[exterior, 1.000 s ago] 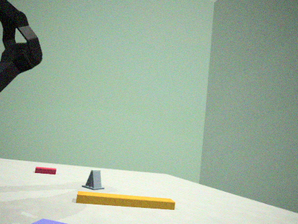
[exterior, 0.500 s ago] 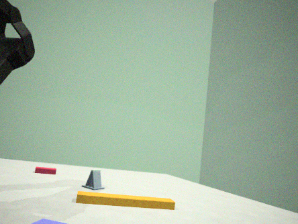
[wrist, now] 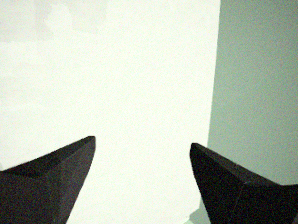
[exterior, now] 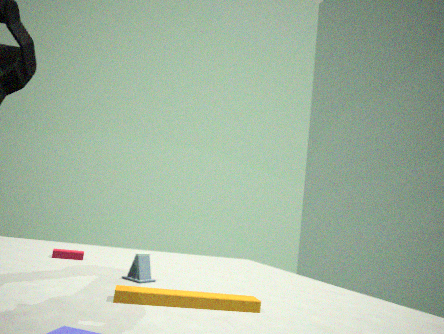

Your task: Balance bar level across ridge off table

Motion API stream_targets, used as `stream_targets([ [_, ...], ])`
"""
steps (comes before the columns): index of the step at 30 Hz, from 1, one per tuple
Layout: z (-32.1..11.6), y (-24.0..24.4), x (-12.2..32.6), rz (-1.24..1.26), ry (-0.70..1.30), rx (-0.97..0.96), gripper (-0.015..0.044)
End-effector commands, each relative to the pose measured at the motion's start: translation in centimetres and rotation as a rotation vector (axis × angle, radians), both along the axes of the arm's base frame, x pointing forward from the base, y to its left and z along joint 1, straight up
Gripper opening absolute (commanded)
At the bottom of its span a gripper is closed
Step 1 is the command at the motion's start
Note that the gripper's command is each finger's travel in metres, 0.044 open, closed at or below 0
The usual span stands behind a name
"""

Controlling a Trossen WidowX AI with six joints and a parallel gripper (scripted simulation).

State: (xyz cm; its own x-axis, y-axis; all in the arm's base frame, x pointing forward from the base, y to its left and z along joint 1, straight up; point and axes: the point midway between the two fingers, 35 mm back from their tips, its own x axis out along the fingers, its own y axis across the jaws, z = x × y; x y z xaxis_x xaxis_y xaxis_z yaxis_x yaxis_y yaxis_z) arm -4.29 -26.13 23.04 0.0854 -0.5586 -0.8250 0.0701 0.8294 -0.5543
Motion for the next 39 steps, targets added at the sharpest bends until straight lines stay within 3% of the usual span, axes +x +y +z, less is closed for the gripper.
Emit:
stream_targets([
  [1, -0.3, -0.4, 1.1, -0.003, -0.024, 0.027, 0.0315],
  [39, -3.2, -0.7, 15.6, 0.05, -0.182, 0.294, 0.0315],
])
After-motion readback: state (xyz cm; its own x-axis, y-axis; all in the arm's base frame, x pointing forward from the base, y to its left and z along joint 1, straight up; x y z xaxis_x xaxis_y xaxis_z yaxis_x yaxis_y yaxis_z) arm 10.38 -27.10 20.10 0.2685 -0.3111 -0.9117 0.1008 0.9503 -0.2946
